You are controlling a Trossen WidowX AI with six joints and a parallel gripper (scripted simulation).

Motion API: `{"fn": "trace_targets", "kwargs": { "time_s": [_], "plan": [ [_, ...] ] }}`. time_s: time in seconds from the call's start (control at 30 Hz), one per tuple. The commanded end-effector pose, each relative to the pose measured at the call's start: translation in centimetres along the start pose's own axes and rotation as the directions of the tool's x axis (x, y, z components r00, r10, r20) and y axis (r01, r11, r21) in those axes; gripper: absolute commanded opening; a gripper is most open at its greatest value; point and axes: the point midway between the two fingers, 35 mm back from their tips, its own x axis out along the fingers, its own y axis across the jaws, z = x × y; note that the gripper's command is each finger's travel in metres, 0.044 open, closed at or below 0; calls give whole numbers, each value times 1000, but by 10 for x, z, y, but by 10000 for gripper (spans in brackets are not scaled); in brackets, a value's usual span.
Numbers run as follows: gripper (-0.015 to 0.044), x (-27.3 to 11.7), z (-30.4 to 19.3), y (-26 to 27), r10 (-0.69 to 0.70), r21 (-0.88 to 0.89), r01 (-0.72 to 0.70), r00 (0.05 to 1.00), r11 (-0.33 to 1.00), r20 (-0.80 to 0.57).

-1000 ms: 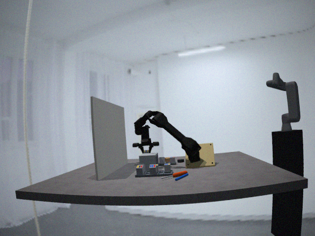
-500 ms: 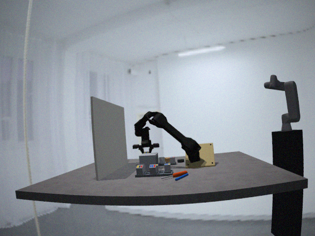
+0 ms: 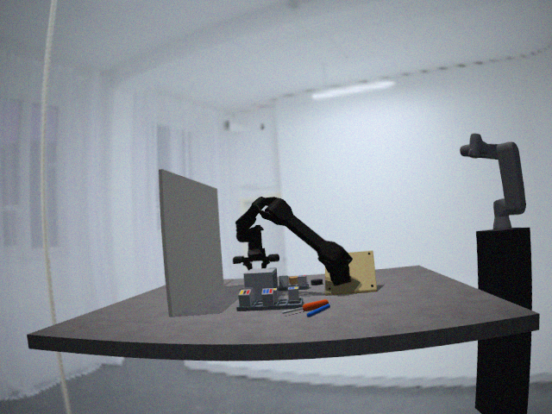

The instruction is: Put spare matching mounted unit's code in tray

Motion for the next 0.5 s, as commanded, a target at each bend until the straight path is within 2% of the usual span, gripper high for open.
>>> {"fn": "trace_targets", "kwargs": {
  "time_s": [0.0,0.47],
  "plan": [
    [0,4,1,1,-2,7,1,1000,1000,5],
    [0,15,2,2,-2,7,2,1000,1000,6]
  ]
}}
